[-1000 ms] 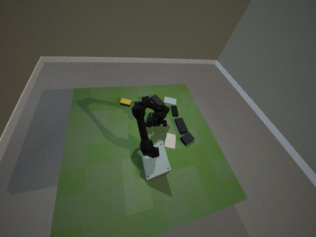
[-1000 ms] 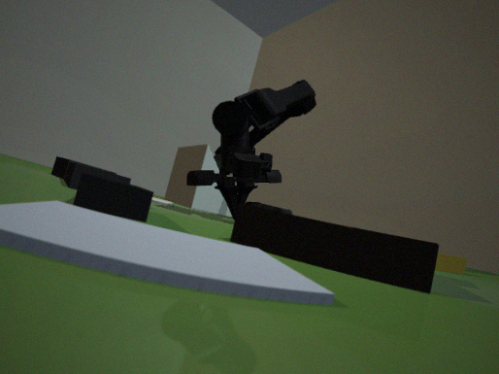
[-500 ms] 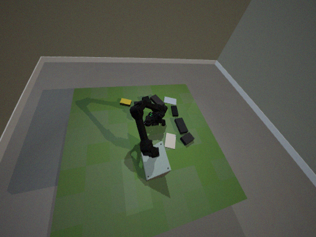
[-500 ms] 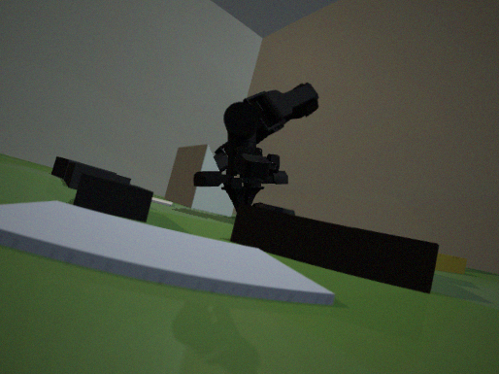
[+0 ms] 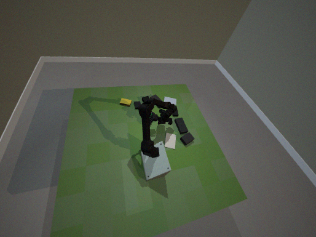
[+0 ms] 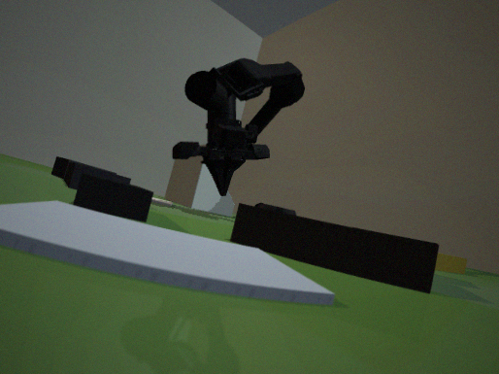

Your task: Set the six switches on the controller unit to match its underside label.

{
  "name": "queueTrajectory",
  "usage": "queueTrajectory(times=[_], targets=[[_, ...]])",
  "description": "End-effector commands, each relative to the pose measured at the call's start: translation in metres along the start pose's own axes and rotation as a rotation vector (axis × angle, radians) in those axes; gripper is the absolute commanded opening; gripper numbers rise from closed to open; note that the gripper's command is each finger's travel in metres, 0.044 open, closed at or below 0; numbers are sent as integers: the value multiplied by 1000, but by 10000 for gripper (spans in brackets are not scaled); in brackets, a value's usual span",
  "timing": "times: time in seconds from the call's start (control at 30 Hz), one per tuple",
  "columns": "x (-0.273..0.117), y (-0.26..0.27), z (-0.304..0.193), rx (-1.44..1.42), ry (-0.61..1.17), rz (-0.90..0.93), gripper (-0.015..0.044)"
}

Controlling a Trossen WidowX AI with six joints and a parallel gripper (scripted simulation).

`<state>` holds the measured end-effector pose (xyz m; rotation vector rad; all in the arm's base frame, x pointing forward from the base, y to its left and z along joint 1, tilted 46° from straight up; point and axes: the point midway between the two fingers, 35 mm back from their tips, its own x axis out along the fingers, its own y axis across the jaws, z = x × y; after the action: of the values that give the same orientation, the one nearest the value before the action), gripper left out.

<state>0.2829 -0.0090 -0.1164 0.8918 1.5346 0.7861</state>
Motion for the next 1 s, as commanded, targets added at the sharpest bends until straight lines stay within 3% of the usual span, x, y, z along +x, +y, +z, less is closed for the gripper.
queueTrajectory(times=[0.0, 0.13, 0.3, 0.63, 0.97], targets=[[-14, -9, -2, -20, 5, 8, 0], [-14, -7, 4, 2, 21, -14, 0], [-10, 16, 51, 158, 99, -194, 0], [21, 113, 132, 432, 16, -548, 0], [24, 121, 136, 448, 0, -566, 0]])
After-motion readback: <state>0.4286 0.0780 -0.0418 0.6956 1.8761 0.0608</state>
